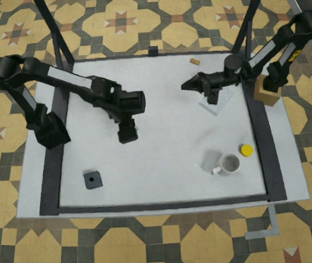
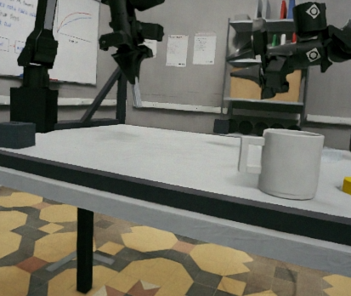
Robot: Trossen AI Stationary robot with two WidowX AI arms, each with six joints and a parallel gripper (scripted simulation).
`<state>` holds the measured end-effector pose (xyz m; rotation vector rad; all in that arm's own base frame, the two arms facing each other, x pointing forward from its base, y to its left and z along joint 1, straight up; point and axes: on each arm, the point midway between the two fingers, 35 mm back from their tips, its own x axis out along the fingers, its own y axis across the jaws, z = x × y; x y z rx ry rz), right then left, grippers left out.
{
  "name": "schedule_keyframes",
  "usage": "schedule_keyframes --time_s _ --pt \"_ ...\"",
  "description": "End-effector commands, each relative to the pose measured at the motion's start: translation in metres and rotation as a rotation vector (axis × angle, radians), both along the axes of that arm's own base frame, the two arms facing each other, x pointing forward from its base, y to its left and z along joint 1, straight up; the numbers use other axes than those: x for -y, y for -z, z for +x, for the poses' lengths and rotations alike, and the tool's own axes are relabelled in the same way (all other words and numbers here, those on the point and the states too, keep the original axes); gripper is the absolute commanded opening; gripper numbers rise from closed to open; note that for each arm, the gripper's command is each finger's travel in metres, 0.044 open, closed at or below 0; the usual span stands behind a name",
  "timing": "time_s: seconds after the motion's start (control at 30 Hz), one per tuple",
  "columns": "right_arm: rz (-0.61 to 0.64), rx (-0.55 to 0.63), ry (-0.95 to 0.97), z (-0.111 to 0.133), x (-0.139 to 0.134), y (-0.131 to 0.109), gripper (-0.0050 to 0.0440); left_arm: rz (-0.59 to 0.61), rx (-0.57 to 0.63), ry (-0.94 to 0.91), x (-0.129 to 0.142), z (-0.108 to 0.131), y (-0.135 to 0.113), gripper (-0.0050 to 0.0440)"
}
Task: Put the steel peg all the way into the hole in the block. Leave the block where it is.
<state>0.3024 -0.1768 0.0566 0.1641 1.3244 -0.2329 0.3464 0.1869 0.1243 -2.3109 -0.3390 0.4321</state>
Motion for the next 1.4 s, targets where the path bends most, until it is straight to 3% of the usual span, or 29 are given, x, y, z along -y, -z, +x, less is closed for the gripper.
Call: schedule_keyframes --time_s 0.0,0.2,0.5,0.6,0.97,1.07,1.17,1.37 --pt "-0.018 0.046 -0.008 -0.024 0.012 -0.011 -0.0050 0.109 -0.029 0.038 0.002 -0.006 -0.025 0.0200" --pt "-0.019 0.038 -0.008 -0.095 0.038 -0.008 -0.0050 0.410 -0.094 0.106 0.007 -0.017 -0.067 0.0200" --pt "-0.022 0.034 -0.008 -0.151 0.059 -0.006 -0.0050 0.643 -0.225 0.175 0.015 -0.030 -0.087 0.0200" --pt "-0.018 0.032 -0.008 -0.156 0.064 -0.005 -0.0050 0.649 -0.276 0.197 0.016 -0.033 -0.081 0.0200" --pt "-0.017 0.028 -0.008 -0.210 0.087 -0.003 -0.0050 1.059 -0.479 0.310 0.031 -0.054 -0.120 0.0200" --pt "-0.017 0.028 -0.008 -0.218 0.090 -0.003 -0.0050 1.151 -0.543 0.348 0.035 -0.060 -0.126 0.0200" --pt "-0.031 0.030 -0.008 -0.220 0.091 -0.006 -0.0050 1.160 -0.591 0.389 0.038 -0.065 -0.120 0.0200" --pt "-0.033 0.030 -0.008 -0.227 0.094 -0.007 -0.0050 1.389 -0.732 0.484 0.049 -0.080 -0.138 0.0200"
